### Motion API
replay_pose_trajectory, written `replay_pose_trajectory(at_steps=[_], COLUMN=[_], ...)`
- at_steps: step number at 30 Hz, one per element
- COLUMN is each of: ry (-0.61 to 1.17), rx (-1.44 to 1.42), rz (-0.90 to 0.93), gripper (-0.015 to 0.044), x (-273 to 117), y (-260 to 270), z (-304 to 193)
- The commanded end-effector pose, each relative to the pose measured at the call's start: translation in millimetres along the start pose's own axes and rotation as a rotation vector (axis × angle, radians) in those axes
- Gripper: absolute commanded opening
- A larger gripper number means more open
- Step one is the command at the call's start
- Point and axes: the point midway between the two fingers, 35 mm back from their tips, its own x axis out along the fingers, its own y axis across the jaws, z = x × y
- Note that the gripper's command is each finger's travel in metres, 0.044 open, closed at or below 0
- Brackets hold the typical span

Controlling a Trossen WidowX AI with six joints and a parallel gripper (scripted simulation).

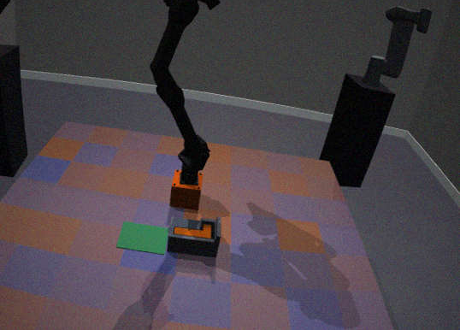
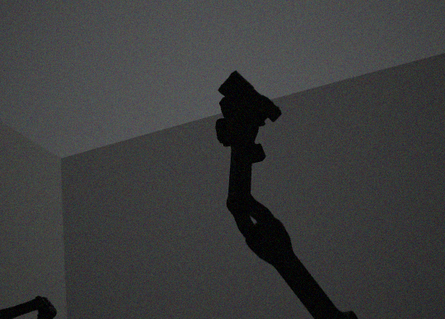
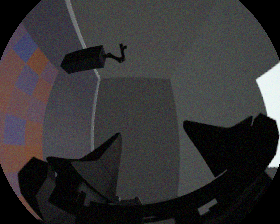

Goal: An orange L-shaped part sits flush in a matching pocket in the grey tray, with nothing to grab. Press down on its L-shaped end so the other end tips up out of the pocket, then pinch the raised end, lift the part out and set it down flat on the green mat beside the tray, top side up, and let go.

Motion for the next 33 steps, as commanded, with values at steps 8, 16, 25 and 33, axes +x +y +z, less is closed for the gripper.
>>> replay_pose_trajectory(at_steps=[8, 16, 25, 33], ry=[0.308, 0.686, 1.181, 1.577], rx=[0.287, 0.536, 0.989, 1.323], rz=[-0.078, -0.203, -0.51, -0.859], gripper=[0.019, 0.018, 0.018, 0.018], x=[-10, -57, -173, -291], y=[14, 49, 125, 212], z=[-92, -181, -265, -275])
